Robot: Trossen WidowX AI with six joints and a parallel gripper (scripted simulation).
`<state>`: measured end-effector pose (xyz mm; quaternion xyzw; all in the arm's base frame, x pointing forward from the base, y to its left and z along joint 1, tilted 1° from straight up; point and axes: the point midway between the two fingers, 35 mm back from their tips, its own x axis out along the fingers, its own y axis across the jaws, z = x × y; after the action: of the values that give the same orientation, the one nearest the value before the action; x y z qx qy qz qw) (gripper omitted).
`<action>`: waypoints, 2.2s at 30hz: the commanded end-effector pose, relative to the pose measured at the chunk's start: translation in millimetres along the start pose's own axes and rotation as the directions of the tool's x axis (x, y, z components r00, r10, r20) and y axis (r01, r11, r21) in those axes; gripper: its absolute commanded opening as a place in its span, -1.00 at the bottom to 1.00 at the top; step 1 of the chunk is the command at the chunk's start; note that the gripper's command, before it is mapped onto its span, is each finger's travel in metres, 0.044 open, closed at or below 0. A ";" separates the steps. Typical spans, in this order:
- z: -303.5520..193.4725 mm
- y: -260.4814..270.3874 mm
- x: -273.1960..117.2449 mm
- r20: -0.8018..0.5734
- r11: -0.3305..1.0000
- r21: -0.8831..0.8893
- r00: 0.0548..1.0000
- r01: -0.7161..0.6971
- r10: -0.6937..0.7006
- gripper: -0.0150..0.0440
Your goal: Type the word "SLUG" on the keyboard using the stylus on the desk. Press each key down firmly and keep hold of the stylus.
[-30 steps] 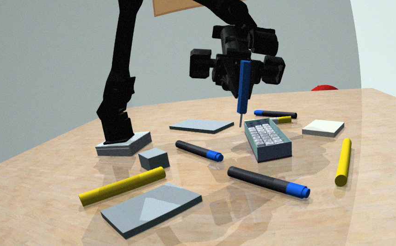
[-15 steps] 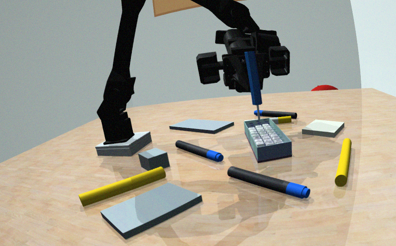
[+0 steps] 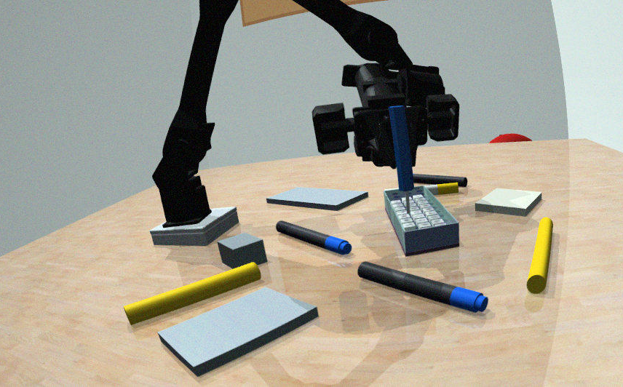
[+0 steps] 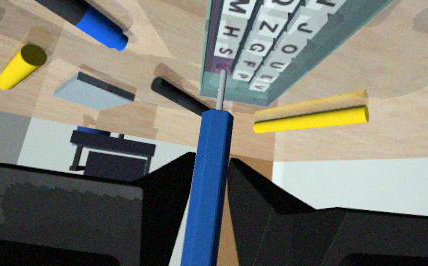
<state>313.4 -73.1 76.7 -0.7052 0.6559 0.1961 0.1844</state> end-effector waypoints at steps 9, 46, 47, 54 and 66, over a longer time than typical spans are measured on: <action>-0.7 0.3 0.7 -0.005 1.000 0.003 1.000 0.001 -0.001 -0.22; 13.7 0.4 9.1 -0.005 1.000 0.002 1.000 0.001 -0.001 -0.22; 13.7 0.4 9.1 -0.005 1.000 0.002 1.000 0.001 -0.001 -0.22; 10.6 0.1 7.3 -0.005 1.000 0.003 1.000 0.001 -0.001 -0.22; -18.0 0.2 -9.4 -0.005 1.000 0.003 1.000 0.001 -0.001 -0.22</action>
<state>313.7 -73.7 94.9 -0.7054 0.6557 0.1932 0.1876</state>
